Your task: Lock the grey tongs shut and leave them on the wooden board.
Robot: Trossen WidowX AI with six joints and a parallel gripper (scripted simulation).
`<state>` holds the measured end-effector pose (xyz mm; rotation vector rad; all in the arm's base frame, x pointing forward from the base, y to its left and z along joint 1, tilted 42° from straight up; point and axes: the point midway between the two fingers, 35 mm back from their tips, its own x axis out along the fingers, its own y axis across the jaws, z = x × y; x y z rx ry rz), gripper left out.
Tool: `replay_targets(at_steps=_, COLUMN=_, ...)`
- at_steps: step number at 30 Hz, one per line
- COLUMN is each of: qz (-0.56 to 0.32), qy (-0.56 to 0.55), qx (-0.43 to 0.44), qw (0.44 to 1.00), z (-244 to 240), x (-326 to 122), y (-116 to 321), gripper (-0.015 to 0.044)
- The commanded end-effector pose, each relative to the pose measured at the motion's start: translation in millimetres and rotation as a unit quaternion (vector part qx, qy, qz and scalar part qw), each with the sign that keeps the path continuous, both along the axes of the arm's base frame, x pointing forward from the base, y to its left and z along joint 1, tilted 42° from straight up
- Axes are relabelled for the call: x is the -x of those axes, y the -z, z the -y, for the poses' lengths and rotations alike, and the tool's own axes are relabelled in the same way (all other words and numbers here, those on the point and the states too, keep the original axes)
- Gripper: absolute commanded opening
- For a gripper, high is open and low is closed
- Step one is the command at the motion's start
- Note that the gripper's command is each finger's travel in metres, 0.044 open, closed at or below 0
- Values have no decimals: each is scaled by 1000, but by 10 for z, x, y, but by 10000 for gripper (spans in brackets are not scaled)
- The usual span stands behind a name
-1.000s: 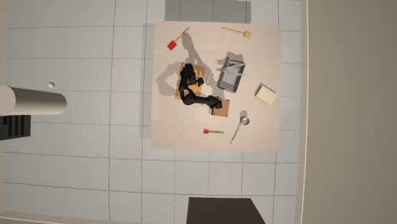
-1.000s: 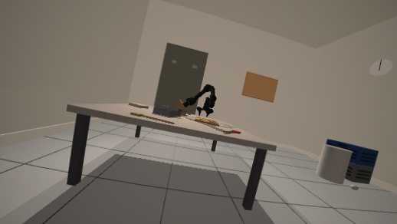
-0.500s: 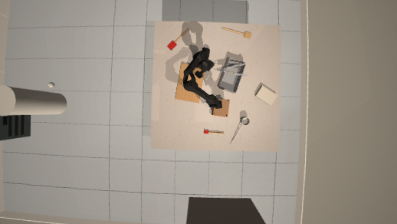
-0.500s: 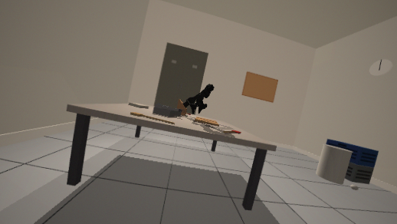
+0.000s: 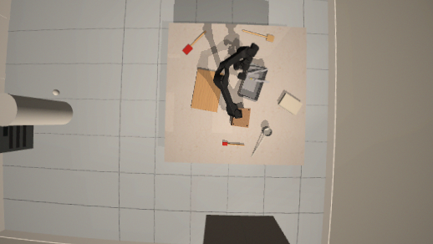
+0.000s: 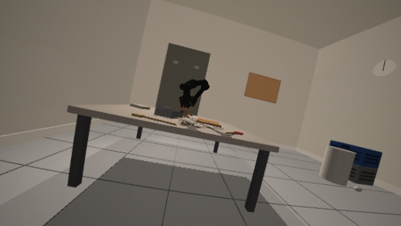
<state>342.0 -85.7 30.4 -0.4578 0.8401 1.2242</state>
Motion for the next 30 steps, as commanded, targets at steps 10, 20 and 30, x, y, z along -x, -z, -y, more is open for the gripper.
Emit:
replay_targets(at_steps=10, qz=124, qy=-105, qx=13, qw=987, z=907, x=245, y=564, gripper=440)
replay_targets(at_steps=20, qz=123, qy=-106, qx=12, qw=987, z=856, x=205, y=504, gripper=440)
replay_targets(at_steps=30, qz=123, qy=-106, qx=13, qw=987, z=796, x=177, y=588, gripper=440)
